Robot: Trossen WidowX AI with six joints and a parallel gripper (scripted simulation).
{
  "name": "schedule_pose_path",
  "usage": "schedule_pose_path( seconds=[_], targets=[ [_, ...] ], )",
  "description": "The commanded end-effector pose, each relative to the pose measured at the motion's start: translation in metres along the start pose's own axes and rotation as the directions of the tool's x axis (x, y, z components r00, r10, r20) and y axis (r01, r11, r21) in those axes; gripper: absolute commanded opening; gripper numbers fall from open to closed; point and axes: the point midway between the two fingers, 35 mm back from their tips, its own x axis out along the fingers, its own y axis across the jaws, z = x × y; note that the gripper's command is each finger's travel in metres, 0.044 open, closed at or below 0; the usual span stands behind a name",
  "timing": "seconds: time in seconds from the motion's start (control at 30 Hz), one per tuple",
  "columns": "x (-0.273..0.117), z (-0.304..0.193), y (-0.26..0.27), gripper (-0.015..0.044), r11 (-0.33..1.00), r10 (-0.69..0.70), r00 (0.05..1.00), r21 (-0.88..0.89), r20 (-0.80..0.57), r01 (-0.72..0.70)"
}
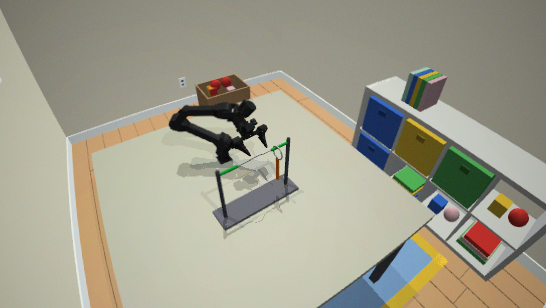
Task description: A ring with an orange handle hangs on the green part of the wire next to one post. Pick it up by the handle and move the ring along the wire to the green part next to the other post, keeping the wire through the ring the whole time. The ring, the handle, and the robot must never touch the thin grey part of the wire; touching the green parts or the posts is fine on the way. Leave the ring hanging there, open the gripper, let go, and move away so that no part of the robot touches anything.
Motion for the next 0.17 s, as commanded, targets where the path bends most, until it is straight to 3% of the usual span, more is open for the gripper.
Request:
schedule_pose_path(
  seconds=[0.0,0.13],
  targets=[
    [-0.0003,0.0005,-0.0009,0.044,1.0,-0.005,1.0,0.006,0.003,0.005],
    [-0.0003,0.0005,-0.0009,0.044,1.0,-0.005,1.0,0.006,0.003,0.005]
  ],
)
